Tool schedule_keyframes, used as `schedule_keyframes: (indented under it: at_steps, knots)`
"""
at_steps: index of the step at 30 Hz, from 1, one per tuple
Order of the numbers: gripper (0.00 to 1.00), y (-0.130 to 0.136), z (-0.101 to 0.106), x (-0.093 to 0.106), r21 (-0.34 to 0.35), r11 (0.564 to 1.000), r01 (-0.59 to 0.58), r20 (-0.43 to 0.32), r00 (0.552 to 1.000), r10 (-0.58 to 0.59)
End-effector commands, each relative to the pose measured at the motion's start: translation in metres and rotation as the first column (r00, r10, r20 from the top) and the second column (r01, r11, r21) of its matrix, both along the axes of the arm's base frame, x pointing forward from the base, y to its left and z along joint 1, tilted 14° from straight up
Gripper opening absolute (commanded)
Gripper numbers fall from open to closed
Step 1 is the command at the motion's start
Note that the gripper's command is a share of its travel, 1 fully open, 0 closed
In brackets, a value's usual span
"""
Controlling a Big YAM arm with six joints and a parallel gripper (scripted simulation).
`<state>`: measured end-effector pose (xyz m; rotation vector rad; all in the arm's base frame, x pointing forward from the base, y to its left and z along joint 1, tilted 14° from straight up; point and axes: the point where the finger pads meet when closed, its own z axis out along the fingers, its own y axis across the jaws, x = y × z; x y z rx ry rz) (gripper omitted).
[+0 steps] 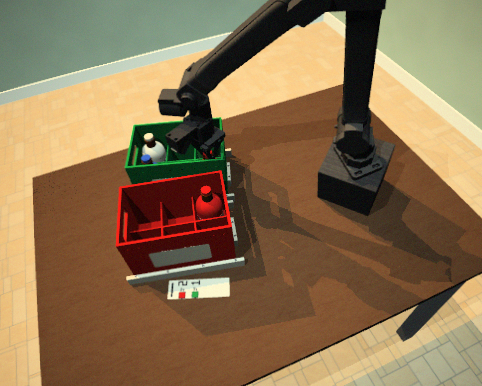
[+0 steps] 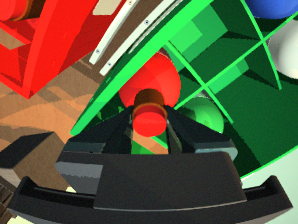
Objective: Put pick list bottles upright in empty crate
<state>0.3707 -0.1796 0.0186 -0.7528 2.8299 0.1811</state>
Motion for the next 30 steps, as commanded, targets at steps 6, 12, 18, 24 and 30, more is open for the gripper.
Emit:
schedule_keyframes:
  at_steps: [6, 12, 18, 24, 30]
  knots:
    - [0.00, -0.022, 0.051, 0.014, -0.039, 0.999, 0.007, 0.070, 0.998, -0.004]
    - [0.00, -0.023, 0.058, 0.012, -0.040, 0.999, 0.007, 0.070, 0.998, -0.004]
    - [0.00, -0.024, 0.068, 0.010, -0.041, 0.999, 0.007, 0.071, 0.997, -0.004]
    - [0.00, -0.026, 0.079, 0.008, -0.041, 0.999, 0.007, 0.071, 0.997, -0.004]
    - [0.00, -0.027, 0.085, 0.007, -0.042, 0.999, 0.007, 0.072, 0.997, -0.004]
